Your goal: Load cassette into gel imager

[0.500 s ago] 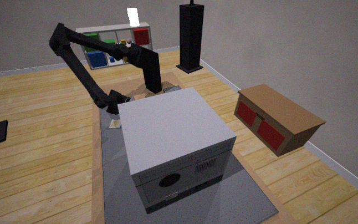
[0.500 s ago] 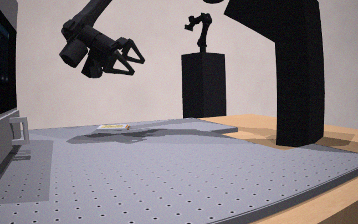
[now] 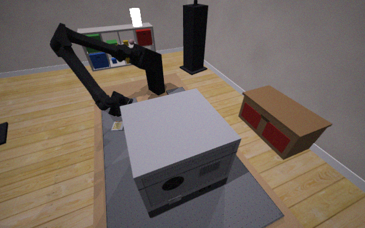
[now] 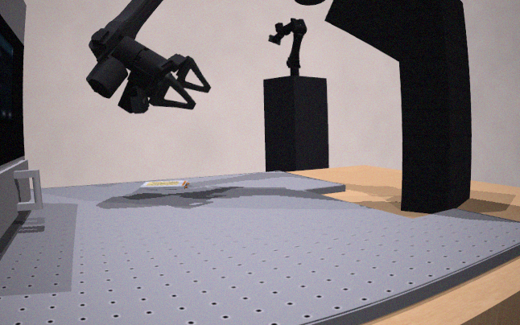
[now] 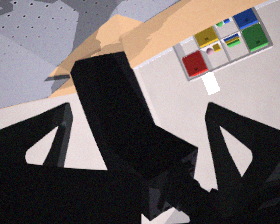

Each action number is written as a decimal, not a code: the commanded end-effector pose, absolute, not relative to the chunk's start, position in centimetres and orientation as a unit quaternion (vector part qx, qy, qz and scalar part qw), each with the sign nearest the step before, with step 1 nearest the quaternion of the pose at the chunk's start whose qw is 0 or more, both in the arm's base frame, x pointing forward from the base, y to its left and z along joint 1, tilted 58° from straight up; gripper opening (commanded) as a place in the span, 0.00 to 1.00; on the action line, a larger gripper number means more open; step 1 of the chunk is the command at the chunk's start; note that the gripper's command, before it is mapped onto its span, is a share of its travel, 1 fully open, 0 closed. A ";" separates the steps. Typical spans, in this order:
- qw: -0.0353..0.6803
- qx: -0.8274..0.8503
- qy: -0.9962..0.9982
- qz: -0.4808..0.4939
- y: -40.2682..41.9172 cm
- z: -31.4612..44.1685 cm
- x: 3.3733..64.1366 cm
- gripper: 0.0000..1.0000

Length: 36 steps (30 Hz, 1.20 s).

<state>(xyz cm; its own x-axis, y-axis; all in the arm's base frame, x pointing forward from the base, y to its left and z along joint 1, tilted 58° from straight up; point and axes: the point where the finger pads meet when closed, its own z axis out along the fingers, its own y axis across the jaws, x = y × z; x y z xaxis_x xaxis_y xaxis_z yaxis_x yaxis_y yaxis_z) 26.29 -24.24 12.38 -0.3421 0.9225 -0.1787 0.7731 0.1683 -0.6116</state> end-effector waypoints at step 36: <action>-0.078 -0.204 -0.889 0.402 -16.9 2.8 35.1 1.00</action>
<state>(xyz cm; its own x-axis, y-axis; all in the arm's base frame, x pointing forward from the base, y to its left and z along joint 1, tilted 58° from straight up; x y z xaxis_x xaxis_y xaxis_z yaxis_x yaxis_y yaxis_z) 34.42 -17.59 3.51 -0.8649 0.3780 -0.3302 0.4970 0.5536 -0.6682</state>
